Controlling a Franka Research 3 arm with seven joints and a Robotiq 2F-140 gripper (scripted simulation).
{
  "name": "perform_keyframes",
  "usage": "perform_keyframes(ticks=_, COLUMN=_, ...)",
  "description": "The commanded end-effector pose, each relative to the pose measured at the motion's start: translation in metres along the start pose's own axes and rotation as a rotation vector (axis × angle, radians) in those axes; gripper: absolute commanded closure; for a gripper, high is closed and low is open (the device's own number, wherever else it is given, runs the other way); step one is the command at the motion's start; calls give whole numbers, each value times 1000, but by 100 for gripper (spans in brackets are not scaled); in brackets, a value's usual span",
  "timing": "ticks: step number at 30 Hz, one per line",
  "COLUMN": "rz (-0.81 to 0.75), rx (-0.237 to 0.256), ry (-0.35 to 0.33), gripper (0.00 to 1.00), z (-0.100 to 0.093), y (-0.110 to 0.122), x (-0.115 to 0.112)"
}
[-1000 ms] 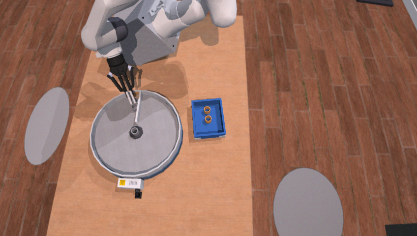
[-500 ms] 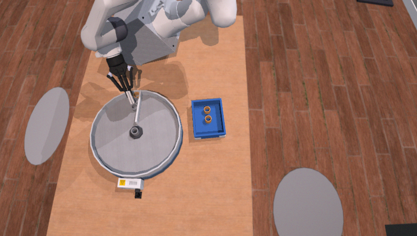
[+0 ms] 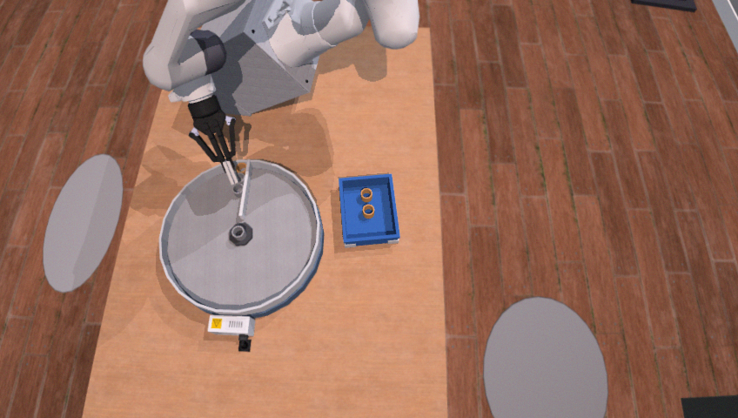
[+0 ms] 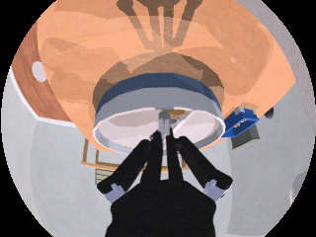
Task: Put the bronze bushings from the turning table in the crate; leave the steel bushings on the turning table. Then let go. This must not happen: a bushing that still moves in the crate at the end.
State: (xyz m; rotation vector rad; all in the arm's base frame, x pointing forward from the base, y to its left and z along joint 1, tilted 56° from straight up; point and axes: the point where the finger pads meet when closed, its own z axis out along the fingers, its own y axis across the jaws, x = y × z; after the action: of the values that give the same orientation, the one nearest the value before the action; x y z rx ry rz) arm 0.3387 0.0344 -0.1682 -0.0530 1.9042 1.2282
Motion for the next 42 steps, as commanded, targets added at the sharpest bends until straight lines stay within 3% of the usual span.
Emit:
perform_keyframes(ticks=1, rz=-3, rx=-2, ry=-2, gripper=100, z=2, y=1, x=0)
perform_keyframes(ticks=27, rz=-3, rx=-2, ry=-2, gripper=100, z=-3, y=1, x=-4)
perform_keyframes(ticks=42, rz=-3, rx=-2, ry=-2, gripper=100, z=-46, y=1, x=-40)
